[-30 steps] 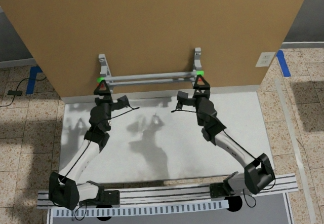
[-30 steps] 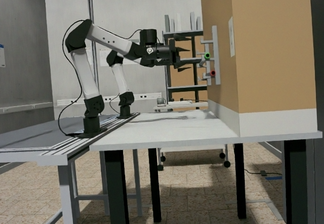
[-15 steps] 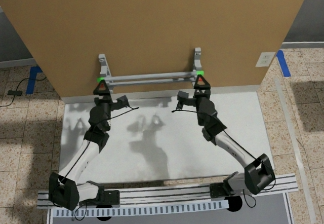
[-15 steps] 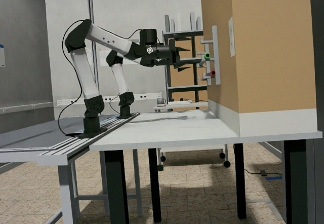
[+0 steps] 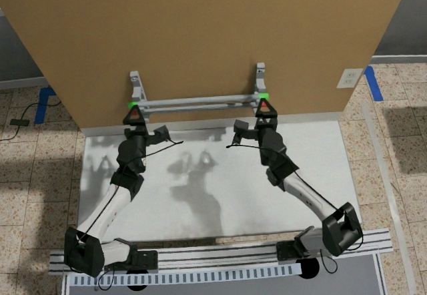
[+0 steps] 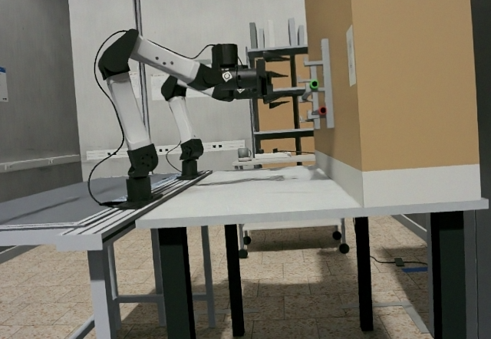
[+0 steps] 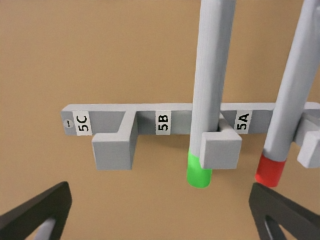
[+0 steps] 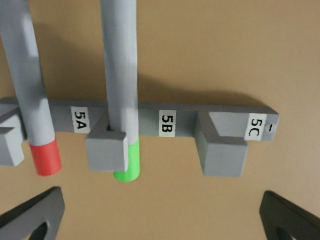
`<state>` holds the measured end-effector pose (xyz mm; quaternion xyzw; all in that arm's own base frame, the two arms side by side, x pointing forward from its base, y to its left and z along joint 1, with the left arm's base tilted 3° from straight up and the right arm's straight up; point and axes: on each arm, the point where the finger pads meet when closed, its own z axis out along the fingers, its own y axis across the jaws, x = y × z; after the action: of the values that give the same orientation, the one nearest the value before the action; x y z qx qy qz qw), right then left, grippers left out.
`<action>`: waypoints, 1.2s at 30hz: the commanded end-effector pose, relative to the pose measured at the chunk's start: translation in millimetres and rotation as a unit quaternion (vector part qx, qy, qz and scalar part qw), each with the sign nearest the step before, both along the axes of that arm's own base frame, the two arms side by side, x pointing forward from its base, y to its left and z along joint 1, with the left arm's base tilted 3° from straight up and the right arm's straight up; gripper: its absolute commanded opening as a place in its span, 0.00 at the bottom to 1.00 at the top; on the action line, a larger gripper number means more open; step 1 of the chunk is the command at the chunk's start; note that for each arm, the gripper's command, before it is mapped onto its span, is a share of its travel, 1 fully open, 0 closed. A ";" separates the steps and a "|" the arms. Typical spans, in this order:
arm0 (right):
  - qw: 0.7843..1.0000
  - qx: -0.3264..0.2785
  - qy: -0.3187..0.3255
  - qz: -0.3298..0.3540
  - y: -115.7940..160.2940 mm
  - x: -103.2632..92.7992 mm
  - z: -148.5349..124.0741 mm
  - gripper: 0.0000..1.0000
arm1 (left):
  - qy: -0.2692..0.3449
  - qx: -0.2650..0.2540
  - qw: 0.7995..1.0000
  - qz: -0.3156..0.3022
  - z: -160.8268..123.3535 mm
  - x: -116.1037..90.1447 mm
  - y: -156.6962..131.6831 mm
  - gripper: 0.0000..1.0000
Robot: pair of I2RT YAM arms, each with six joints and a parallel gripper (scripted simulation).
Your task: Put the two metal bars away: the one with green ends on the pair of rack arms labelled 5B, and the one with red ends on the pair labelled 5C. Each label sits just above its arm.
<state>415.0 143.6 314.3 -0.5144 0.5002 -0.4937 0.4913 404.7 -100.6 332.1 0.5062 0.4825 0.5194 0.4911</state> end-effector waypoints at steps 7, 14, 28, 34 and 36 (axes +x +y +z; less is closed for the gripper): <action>1.000 0.005 -0.013 -0.001 -4.2 -1.2 16.2 1.00 | -0.007 -0.007 1.000 -0.005 7.2 -3.7 0.0 1.00; 1.000 0.005 -0.013 -0.001 -4.1 -1.2 21.2 1.00 | -0.007 -0.007 1.000 -0.005 12.2 -3.8 -0.2 1.00; 1.000 0.005 -0.013 -0.001 -4.0 -1.1 41.2 1.00 | -0.007 -0.007 1.000 -0.005 32.1 -4.6 -0.9 1.00; 1.000 0.005 -0.013 -0.001 -3.9 -1.1 51.2 1.00 | -0.007 -0.007 1.000 -0.005 42.1 -4.9 -1.3 1.00; 1.000 0.005 -0.013 -0.001 -3.9 -1.1 54.5 1.00 | -0.007 -0.007 1.000 -0.005 45.4 -5.1 -1.4 1.00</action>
<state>416.2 144.5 352.2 -0.5099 0.4986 -0.4948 0.4966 404.2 -100.4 362.1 0.5057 0.4823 0.5196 0.4916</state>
